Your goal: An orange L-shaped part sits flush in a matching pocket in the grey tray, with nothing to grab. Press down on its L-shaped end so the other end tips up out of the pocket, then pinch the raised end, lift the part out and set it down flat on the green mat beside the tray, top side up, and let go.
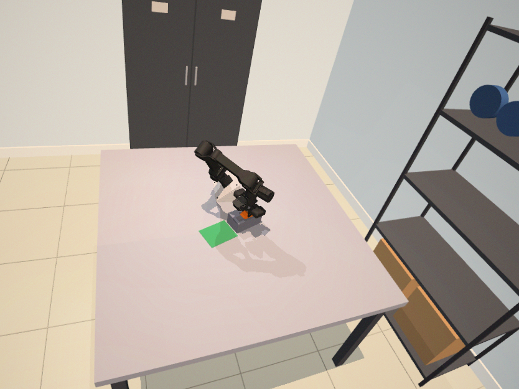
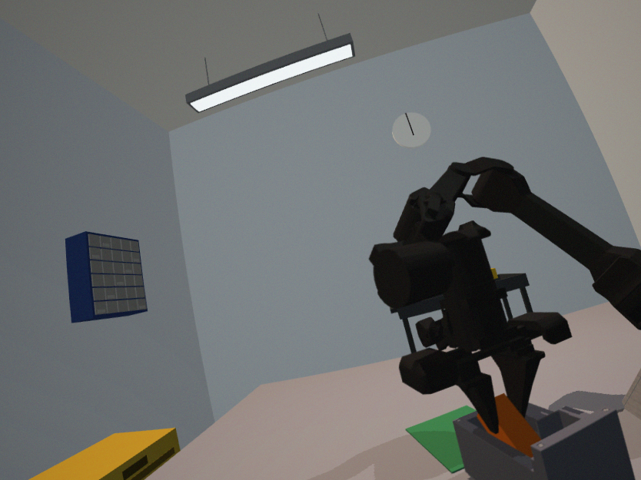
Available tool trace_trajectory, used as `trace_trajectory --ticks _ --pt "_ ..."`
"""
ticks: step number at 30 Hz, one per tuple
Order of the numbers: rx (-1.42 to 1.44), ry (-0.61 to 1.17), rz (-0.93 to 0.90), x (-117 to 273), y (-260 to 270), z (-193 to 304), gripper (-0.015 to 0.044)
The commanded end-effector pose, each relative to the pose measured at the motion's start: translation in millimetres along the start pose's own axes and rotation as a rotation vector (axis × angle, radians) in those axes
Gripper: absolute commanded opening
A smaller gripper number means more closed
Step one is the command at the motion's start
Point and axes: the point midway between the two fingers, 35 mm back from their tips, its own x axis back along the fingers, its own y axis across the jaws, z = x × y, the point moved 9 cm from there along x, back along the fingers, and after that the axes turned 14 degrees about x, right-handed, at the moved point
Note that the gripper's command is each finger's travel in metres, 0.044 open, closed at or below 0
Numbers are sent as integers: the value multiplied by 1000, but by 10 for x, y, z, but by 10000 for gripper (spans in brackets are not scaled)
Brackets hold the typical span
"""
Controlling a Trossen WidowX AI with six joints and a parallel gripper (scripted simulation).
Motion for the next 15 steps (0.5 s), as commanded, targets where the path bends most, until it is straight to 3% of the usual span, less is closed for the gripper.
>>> trace_trajectory --ticks 1,15 --pt "-1 0 1 15 -1 -1 0" --pt "2 -2 3 228 -1 -3 0"
